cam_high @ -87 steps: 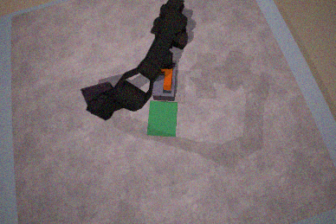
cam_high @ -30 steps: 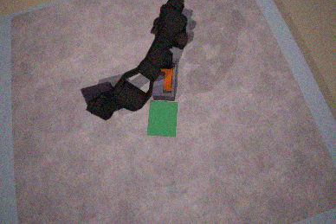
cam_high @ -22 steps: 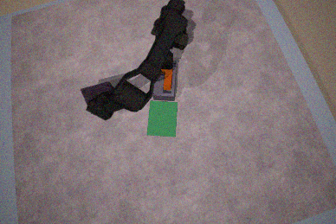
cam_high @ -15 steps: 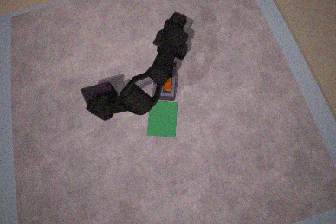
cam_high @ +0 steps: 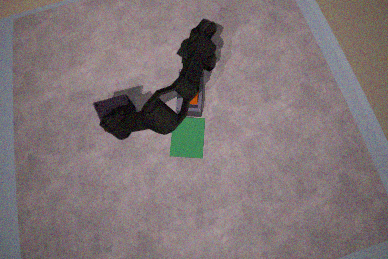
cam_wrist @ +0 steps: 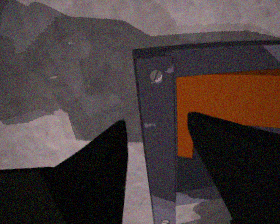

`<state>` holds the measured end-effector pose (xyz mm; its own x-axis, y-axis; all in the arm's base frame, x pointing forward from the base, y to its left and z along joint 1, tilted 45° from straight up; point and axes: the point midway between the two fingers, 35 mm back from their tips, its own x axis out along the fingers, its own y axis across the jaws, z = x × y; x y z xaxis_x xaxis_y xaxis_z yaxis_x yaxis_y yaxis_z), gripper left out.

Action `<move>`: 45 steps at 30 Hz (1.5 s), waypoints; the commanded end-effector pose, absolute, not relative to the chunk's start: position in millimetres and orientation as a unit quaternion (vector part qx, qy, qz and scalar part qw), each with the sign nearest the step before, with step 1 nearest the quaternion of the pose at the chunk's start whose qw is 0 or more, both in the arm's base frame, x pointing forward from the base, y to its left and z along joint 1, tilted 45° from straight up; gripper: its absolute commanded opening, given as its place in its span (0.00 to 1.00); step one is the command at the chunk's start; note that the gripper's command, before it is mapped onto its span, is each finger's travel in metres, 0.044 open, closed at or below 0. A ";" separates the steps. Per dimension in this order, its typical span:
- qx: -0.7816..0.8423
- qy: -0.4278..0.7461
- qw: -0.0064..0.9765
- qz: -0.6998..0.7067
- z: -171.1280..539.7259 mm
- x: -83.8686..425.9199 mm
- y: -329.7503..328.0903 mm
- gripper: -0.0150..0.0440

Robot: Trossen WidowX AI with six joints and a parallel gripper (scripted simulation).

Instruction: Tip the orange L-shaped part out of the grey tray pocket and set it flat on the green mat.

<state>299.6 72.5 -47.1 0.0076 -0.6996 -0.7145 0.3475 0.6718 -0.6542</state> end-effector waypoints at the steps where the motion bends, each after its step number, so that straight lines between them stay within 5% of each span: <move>1: -0.153 0.594 0.694 -0.376 -51.3 299.0 68.0 0.56; 45: -0.152 0.595 0.694 -0.375 -46.7 303.7 87.2 0.56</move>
